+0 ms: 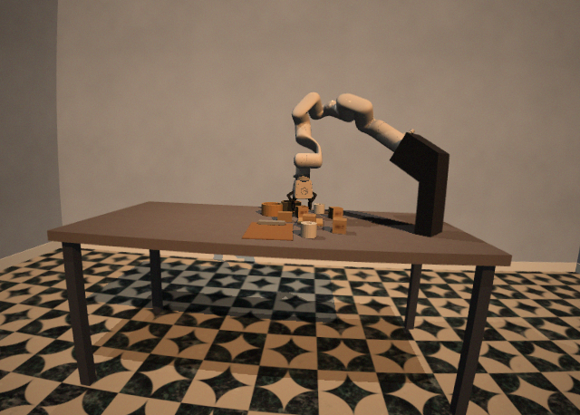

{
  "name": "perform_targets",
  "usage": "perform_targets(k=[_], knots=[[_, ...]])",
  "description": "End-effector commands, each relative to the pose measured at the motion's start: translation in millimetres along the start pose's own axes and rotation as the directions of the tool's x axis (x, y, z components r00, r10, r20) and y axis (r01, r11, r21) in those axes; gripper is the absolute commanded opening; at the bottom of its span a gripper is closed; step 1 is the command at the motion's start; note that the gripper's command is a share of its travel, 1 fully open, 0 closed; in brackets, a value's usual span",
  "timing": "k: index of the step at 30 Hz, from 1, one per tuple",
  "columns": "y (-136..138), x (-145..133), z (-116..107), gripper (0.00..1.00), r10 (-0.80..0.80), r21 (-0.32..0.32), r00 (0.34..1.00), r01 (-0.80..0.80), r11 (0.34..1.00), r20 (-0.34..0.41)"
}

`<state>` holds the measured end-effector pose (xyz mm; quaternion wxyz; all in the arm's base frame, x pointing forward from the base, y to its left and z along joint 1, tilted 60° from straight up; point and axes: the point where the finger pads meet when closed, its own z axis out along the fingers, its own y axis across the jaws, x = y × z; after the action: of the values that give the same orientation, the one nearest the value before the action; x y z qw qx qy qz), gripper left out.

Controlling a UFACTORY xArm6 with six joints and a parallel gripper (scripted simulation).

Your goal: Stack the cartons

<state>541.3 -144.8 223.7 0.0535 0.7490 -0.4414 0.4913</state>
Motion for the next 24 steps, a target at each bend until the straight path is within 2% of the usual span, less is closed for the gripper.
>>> perform_targets(k=[1, 24], knots=[[-0.7, 0.4, 3.7, 1.00, 0.000, 0.002, 1.000, 0.000, 1.000, -0.001], [-0.6, 0.3, 6.0, 1.00, 0.000, 0.002, 1.000, 0.000, 1.000, -0.001]])
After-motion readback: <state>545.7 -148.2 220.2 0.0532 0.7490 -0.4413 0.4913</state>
